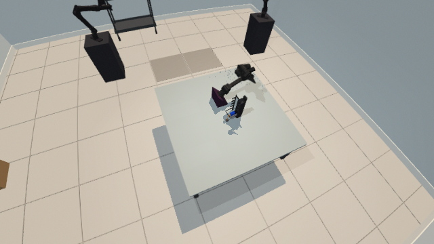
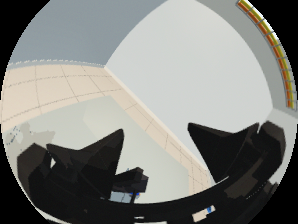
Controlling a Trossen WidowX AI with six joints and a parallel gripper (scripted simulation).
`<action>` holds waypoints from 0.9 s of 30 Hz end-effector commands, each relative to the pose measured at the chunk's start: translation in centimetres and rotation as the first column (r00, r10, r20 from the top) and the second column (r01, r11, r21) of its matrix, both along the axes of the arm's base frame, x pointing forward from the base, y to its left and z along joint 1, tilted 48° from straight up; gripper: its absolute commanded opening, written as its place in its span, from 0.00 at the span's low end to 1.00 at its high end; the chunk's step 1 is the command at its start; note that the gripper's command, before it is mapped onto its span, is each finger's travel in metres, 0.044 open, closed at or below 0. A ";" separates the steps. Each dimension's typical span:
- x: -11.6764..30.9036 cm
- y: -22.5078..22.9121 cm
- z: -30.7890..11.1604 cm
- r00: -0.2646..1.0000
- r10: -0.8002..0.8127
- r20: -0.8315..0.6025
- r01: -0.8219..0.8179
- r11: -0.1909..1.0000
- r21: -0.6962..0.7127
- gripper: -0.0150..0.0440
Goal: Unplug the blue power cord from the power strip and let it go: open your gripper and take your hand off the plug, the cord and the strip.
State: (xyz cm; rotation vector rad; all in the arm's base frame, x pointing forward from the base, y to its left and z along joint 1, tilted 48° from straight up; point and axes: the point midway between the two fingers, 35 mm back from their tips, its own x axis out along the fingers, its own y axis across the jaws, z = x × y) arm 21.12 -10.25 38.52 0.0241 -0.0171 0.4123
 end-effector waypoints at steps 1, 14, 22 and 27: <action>0.1 -0.1 0.0 1.000 0.001 0.000 -0.001 1.000 0.006 0.89; 9.3 -6.0 -4.8 0.976 0.066 -0.206 0.074 0.793 0.605 0.53; 14.3 -7.0 -12.8 0.871 0.151 -0.467 0.319 0.549 0.773 0.53; 15.9 -6.3 -17.7 0.765 0.226 -0.603 0.475 0.435 0.765 0.53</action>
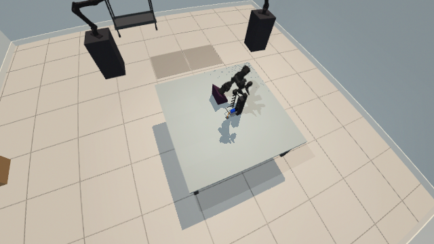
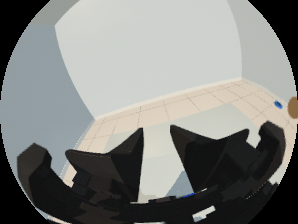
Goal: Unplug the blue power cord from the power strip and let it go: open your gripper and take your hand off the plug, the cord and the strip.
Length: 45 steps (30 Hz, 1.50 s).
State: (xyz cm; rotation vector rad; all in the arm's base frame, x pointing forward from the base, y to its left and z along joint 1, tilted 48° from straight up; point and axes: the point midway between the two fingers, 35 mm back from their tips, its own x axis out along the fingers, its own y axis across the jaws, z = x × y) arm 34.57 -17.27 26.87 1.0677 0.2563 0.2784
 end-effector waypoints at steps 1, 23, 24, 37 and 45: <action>2.7 1.0 -7.0 0.957 0.019 -0.290 0.041 0.979 0.197 0.53; -4.1 12.9 -24.9 0.091 0.406 -0.909 0.253 0.874 0.415 0.53; -4.9 13.5 -25.2 0.026 0.421 -0.907 0.259 0.873 0.413 0.53; -6.1 14.5 -25.6 -0.080 0.442 -0.893 0.265 0.873 0.409 0.53; -6.2 15.0 -24.9 -0.080 0.442 -0.893 0.265 0.873 0.409 0.53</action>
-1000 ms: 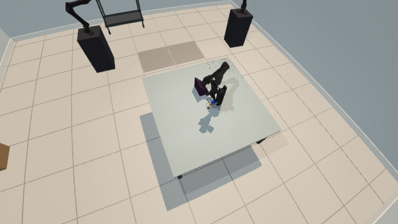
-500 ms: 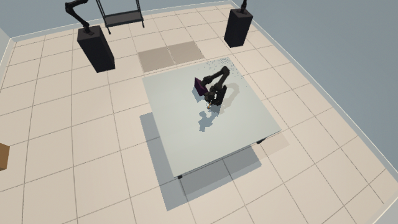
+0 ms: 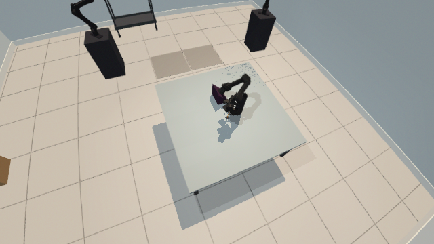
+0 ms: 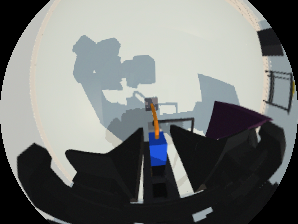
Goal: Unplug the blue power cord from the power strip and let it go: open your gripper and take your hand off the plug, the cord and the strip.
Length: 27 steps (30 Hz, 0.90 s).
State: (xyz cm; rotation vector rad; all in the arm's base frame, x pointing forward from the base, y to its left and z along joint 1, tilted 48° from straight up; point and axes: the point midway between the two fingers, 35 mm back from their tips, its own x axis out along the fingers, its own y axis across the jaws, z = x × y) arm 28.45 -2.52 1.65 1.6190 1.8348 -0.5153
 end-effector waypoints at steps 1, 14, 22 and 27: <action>-0.1 0.4 0.4 1.000 0.003 -0.006 -0.003 1.000 -0.004 0.53; -0.6 1.8 2.0 1.000 0.003 -0.006 -0.003 1.000 -0.003 0.53; -0.9 2.4 2.6 1.000 0.003 -0.006 -0.003 1.000 -0.002 0.53; -0.9 2.5 2.5 1.000 0.003 -0.006 -0.003 1.000 -0.002 0.53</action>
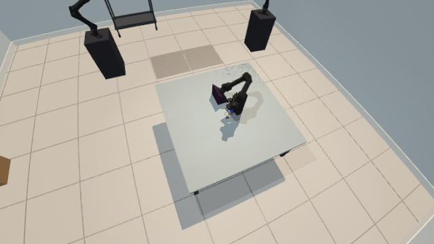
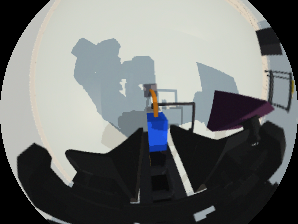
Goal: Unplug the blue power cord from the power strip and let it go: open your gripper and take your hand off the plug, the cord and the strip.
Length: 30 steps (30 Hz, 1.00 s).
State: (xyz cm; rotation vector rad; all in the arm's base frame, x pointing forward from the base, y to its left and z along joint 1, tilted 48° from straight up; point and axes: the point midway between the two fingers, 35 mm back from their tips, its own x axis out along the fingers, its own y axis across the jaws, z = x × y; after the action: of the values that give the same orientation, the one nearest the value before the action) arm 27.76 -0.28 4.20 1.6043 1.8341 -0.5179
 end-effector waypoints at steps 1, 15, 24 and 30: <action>-0.2 0.3 -0.1 1.000 -0.005 -0.008 0.005 1.000 0.008 0.53; -0.1 0.8 -0.6 1.000 0.000 -0.002 0.000 1.000 0.001 0.39; -0.1 0.8 -0.6 1.000 0.000 -0.002 0.000 1.000 0.001 0.29; 0.1 0.5 -1.0 1.000 0.000 -0.002 0.000 1.000 0.001 0.25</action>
State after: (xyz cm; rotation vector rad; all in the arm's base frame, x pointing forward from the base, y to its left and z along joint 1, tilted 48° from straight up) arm 27.61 0.54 3.47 1.6077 1.8418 -0.5218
